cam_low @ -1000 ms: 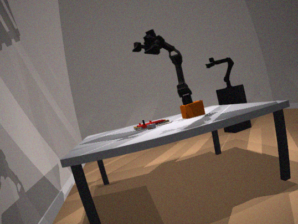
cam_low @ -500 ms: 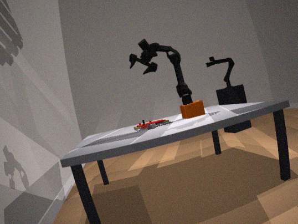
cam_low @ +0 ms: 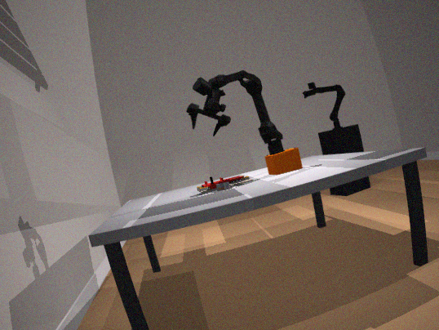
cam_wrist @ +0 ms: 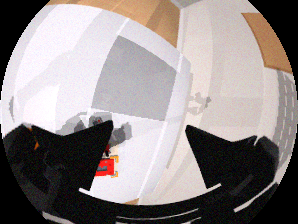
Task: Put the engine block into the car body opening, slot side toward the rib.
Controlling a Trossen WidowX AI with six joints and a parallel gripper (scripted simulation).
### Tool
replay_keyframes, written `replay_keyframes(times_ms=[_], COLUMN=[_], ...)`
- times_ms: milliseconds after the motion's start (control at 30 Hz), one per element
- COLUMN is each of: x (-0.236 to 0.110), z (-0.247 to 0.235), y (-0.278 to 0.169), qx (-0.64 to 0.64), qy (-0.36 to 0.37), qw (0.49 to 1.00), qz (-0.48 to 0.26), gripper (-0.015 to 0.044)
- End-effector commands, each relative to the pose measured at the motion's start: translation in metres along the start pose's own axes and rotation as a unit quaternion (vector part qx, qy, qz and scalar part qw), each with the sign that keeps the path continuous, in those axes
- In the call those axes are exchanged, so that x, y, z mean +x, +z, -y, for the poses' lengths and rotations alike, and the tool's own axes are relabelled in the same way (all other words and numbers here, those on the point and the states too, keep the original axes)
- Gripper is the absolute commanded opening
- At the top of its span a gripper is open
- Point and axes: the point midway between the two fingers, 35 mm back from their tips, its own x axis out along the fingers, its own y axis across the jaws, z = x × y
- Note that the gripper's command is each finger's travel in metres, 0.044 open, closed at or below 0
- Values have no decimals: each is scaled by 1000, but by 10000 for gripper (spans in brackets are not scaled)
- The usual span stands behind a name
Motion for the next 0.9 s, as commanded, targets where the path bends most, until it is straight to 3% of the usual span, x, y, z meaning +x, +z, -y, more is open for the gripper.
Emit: replay_keyframes(times_ms=[0, 567, 800, 867], x=[22, 75, 78, 99], z=[-18, -90, -94, -105], y=[-17, -87, -90, -93], qx=[-45, -198, -203, -203], qy=[55, 268, 276, 276], qw=[997, 943, 939, 939], qz=[-19, -18, -15, -15], gripper=[440, 440, 440, 440])
